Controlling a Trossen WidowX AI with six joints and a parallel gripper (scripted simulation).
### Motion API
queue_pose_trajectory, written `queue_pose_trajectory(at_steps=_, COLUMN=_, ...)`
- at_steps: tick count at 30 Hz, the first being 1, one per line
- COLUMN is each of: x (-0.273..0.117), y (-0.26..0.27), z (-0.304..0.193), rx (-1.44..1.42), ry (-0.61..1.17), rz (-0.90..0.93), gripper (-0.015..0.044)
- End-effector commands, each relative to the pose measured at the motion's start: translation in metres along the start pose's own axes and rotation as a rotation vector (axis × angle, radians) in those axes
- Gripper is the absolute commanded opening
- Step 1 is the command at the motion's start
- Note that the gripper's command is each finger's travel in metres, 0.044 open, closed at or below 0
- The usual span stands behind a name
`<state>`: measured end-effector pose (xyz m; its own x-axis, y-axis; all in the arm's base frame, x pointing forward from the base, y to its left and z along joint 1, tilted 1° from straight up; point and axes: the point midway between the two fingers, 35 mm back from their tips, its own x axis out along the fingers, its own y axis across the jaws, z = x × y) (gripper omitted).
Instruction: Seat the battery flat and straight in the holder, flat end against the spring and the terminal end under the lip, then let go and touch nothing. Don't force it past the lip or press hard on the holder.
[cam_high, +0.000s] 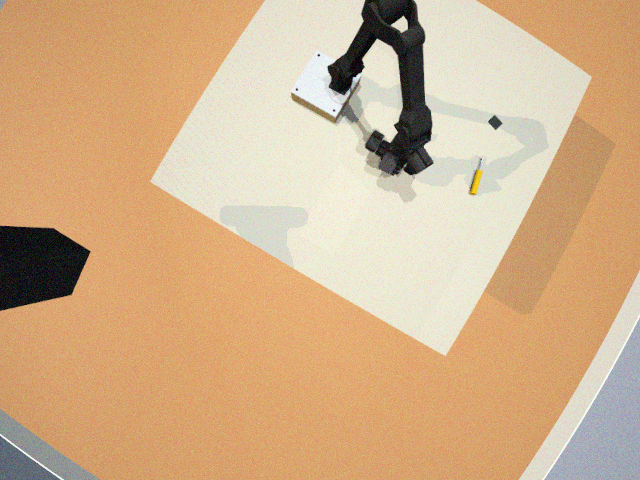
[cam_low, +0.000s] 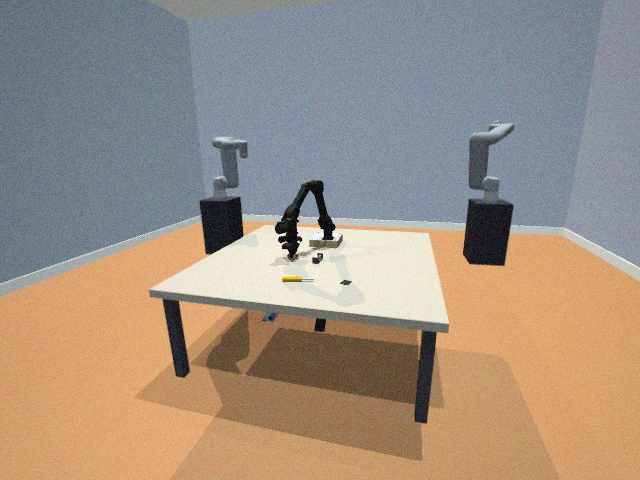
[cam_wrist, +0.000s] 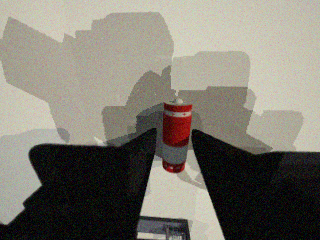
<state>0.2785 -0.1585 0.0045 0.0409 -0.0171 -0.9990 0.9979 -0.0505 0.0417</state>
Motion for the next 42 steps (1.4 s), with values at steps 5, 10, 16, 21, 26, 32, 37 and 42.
queue_pose_trajectory(at_steps=5, x=0.002, y=-0.001, z=0.0, rx=0.006, ry=0.001, rz=-0.005, gripper=0.0091)
queue_pose_trajectory(at_steps=10, x=0.002, y=-0.001, z=0.0, rx=0.006, ry=0.001, rz=-0.005, gripper=0.0074)
queue_pose_trajectory(at_steps=16, x=-0.041, y=0.0, z=0.0, rx=0.003, ry=0.001, rz=-0.004, gripper=0.0074)
queue_pose_trajectory(at_steps=21, x=-0.048, y=0.0, z=-0.001, rx=-0.006, ry=0.001, rz=-0.005, gripper=0.0074)
queue_pose_trajectory(at_steps=26, x=-0.054, y=0.011, z=-0.032, rx=-0.317, ry=0.005, rz=-0.003, gripper=0.0074)
queue_pose_trajectory(at_steps=32, x=-0.061, y=0.021, z=-0.075, rx=-0.734, ry=0.009, rz=-0.001, gripper=0.0074)
queue_pose_trajectory(at_steps=37, x=-0.068, y=0.024, z=-0.112, rx=-1.087, ry=0.012, rz=0.002, gripper=0.0074)
queue_pose_trajectory(at_steps=42, x=-0.074, y=0.022, z=-0.148, rx=-1.442, ry=0.017, rz=0.008, gripper=0.0074)
